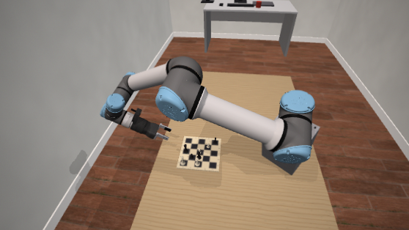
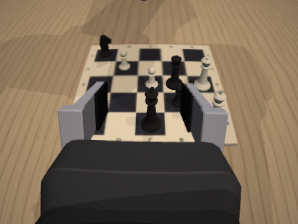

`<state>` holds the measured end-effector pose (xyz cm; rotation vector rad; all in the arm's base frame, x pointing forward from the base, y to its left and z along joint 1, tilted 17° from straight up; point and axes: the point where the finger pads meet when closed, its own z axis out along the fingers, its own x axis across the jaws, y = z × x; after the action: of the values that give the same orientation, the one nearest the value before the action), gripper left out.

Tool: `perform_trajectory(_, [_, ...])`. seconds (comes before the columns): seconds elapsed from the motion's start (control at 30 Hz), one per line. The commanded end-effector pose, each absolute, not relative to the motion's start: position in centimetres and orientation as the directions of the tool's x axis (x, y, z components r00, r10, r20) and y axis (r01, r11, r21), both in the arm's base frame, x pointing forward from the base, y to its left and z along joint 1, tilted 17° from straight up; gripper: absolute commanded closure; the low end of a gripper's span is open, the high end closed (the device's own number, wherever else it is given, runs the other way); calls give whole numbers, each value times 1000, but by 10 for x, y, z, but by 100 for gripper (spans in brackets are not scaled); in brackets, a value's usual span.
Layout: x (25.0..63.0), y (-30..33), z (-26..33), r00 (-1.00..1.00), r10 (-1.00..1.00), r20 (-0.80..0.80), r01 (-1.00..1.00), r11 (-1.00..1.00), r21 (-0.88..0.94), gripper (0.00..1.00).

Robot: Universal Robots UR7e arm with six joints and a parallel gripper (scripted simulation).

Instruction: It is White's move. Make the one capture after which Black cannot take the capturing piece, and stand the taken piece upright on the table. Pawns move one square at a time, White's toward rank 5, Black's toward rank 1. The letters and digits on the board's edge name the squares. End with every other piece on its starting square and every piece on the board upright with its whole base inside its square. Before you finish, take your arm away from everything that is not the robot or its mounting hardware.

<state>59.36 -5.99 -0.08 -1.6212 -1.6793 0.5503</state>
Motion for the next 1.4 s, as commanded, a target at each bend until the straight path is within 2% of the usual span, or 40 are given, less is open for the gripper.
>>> perform_trajectory(0.0, [594, -60, 0, 57, 977, 204, 668, 115, -736, 0])
perform_trajectory(0.7, [592, -62, 0, 48, 974, 223, 703, 126, -700, 0])
perform_trajectory(1.37, [573, -64, -1, -22, 956, 293, 844, 175, -508, 0])
